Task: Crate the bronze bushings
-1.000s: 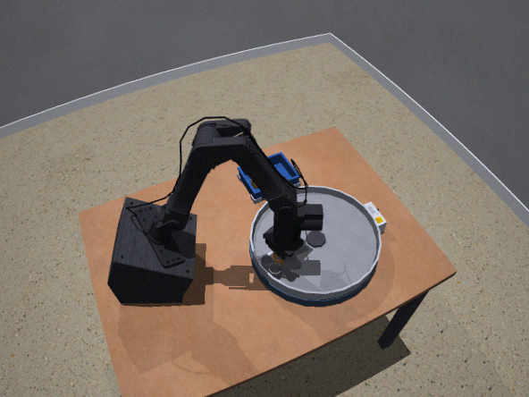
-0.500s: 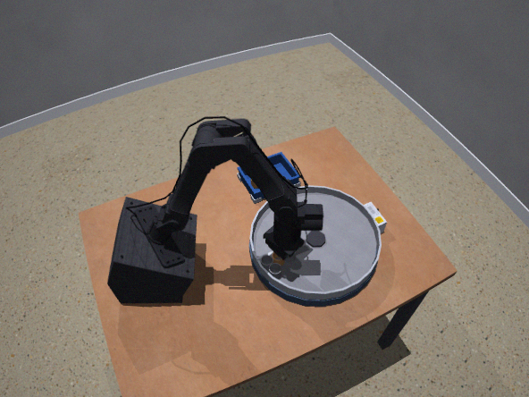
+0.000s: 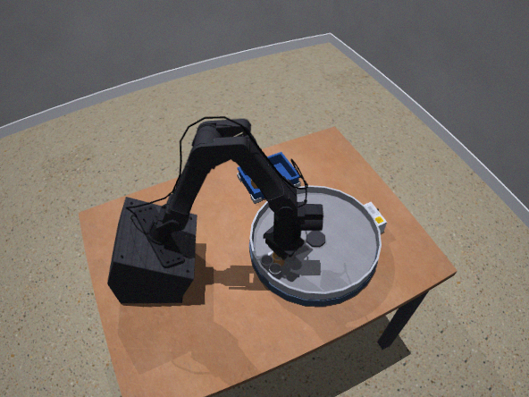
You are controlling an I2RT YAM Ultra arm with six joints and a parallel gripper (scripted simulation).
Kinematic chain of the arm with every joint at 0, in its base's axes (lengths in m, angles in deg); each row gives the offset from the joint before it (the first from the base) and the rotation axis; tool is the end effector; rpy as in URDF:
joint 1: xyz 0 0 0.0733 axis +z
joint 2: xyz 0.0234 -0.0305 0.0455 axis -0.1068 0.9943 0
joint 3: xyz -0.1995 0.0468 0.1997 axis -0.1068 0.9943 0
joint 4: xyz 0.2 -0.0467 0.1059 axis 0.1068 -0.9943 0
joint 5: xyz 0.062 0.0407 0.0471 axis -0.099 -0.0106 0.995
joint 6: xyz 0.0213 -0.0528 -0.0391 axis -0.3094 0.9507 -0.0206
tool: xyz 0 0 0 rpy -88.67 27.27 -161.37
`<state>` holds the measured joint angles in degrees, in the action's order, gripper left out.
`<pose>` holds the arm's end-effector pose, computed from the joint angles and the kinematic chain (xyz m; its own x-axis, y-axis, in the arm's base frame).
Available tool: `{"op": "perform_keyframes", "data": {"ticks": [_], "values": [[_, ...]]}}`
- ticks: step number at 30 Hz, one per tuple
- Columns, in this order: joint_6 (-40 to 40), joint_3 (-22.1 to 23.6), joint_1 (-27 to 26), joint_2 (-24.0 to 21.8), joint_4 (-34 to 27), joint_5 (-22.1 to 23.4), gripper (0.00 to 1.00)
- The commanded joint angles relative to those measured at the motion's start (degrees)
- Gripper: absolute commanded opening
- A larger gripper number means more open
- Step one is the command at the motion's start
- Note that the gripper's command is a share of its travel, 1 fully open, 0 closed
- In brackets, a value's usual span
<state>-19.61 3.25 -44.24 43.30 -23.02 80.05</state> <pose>0.2237 -0.1717 0.2154 -0.9205 -0.2323 -0.3143 -0.1317 0.9415 -0.3104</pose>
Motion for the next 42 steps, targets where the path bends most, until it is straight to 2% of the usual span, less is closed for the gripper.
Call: {"op": "perform_keyframes", "data": {"ticks": [1,22,25,42], "values": [[-0.45,0.48,0.06,-0.85,0.79,0.58,0.15],[-0.46,1.45,0.07,-1.41,1.08,0.57,0.15],[-0.44,0.03,0.06,-1.52,1.14,0.59,0.15],[-0.45,0.03,0.07,-1.49,0.71,0.58,0.15]]}}
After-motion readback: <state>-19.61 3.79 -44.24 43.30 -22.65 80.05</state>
